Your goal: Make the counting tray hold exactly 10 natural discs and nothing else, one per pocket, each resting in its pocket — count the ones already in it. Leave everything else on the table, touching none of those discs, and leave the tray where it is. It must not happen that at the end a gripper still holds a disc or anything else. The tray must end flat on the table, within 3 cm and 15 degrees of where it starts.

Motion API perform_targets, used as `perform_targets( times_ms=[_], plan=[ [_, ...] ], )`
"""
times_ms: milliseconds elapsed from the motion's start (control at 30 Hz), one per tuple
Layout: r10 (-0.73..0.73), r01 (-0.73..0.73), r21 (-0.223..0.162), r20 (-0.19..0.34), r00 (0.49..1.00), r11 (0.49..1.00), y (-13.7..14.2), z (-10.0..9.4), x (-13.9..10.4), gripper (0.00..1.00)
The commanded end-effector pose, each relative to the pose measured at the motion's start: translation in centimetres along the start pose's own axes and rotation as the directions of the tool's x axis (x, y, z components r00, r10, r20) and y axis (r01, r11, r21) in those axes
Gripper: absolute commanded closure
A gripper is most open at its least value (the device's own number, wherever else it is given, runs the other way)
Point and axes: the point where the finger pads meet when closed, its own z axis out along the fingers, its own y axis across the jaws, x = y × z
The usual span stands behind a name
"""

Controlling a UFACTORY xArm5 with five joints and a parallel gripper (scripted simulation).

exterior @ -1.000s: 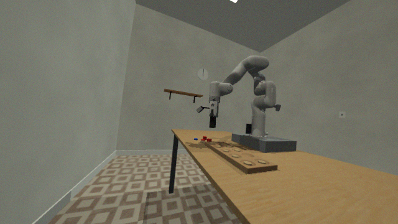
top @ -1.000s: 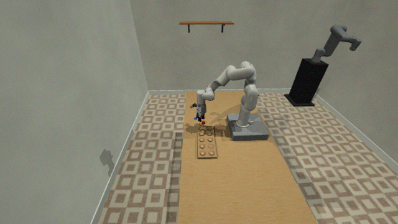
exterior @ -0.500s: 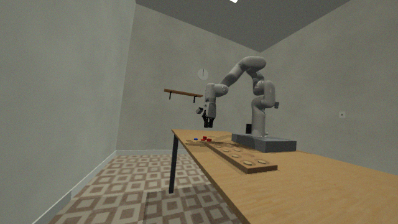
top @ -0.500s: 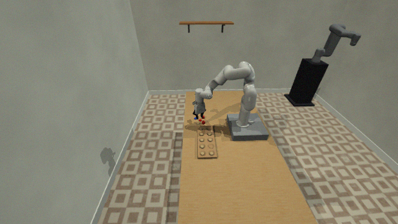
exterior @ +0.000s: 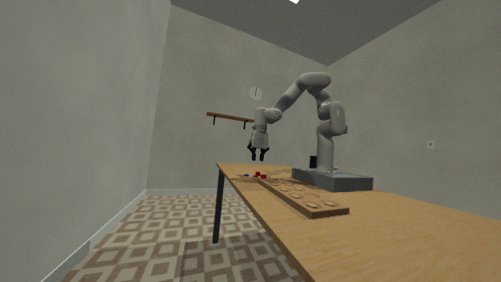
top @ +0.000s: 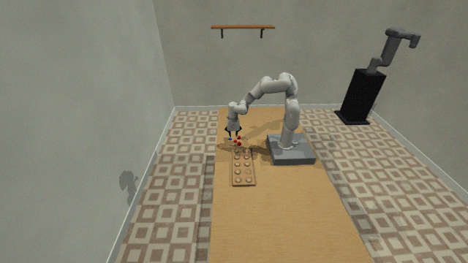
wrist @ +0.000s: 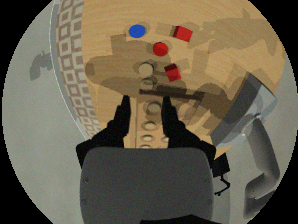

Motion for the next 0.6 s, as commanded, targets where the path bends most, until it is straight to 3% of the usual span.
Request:
perform_targets(
  times_ms=[0, 67, 167, 233, 300, 433, 567],
  plan=[
    [0.071, -0.071, 0.002, -0.001, 0.997, 0.997, -0.2, 0.0, 0.7, 0.53],
    [0.071, -0.071, 0.002, -0.001, 0.997, 0.997, -0.3, 0.8, 0.7, 0.53],
    [0.071, -0.071, 0.002, 0.000, 0.997, 0.997, -0.3, 4.4, 0.8, 0.53],
    [0.071, -0.071, 0.002, 0.000, 0.997, 0.997, -0.3, 4.4, 0.8, 0.53],
    [0.071, -0.071, 0.002, 0.000, 0.997, 0.997, -0.3, 6.7, 0.8, 0.53],
    [0.071, -0.071, 0.002, -0.001, 0.997, 0.997, -0.2, 9.3, 0.9, 0.53],
    [0.071, -0.071, 0.002, -0.001, 0.997, 0.997, -0.2, 10.0, 0.9, 0.53]
  ],
)
